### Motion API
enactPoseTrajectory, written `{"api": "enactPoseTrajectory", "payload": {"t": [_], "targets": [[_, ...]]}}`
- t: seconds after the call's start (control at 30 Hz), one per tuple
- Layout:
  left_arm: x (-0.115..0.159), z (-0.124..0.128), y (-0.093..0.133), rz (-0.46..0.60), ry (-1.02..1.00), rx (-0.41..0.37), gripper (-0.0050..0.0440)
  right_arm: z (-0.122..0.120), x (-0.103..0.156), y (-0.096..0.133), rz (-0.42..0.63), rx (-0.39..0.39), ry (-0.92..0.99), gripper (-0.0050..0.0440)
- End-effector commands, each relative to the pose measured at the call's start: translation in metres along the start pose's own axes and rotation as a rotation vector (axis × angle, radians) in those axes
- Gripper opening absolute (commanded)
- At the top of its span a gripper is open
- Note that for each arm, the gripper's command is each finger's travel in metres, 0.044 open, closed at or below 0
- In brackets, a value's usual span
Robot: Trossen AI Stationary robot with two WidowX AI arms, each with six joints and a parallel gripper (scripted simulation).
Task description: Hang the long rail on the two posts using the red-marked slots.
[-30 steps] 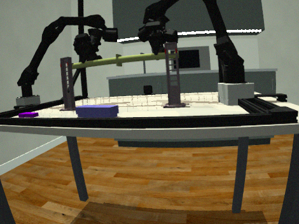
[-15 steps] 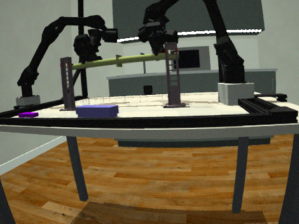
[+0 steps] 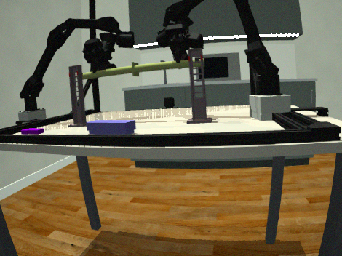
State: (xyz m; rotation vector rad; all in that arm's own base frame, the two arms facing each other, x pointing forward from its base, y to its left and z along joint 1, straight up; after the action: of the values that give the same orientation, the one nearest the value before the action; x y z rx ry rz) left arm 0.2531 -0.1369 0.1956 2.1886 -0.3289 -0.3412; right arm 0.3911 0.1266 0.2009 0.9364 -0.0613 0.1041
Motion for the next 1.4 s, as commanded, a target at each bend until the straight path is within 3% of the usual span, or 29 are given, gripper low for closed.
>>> {"api": "enactPoseTrajectory", "payload": {"t": [0.0, 1.37], "targets": [[-0.001, -0.002, 0.000, 0.000, -0.002, 0.010, 0.0000, 0.001, -0.001, 0.002, 0.006, -0.006, 0.013, 0.0000], [-0.004, -0.019, -0.013, 0.002, -0.005, 0.010, 0.0000, 0.019, 0.003, -0.011, 0.003, -0.004, -0.006, 0.0000]]}}
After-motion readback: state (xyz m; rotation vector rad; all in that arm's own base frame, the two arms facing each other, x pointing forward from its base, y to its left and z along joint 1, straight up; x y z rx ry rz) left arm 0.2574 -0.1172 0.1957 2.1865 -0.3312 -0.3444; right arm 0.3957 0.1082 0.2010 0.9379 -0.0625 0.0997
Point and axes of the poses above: on each arm, the point midway between the two fingers, 35 mm back from their tips, its own y axis back along the fingers, its own z axis across the jaws, x = y × z, the point moved 8 cm from there along y, back along the fingers, and after that the axes turned 11 degrees about -y, right-handed, at the moved point
